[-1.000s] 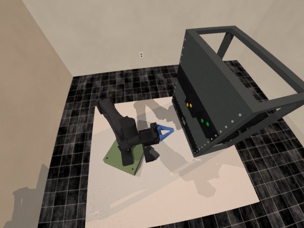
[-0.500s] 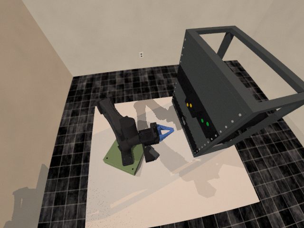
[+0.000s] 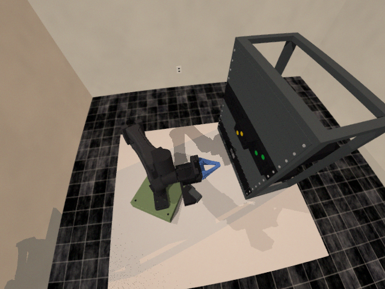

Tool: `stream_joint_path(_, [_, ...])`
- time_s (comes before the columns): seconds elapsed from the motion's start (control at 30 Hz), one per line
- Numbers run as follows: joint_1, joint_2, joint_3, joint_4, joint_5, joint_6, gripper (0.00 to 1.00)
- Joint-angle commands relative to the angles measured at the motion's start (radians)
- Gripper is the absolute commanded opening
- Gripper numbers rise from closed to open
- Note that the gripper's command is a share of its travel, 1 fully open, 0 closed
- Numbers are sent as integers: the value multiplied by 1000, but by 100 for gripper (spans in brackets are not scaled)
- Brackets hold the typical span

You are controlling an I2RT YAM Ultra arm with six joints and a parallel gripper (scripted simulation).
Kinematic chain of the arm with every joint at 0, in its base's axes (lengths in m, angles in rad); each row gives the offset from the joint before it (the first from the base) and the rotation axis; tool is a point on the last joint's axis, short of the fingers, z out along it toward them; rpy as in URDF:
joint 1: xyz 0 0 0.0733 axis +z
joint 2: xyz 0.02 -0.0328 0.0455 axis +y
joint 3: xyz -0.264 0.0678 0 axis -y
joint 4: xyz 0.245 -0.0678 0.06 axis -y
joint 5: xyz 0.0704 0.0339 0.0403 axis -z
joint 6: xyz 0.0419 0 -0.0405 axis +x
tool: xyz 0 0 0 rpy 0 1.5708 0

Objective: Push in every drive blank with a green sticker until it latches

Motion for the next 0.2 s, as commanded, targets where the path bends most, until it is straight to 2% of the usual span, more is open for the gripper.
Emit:
stream_joint_path(0.0, [-14,-21,-6,25,0,-2,0])
stream_joint_path(0.17, [-14,-21,-6,25,0,-2,0])
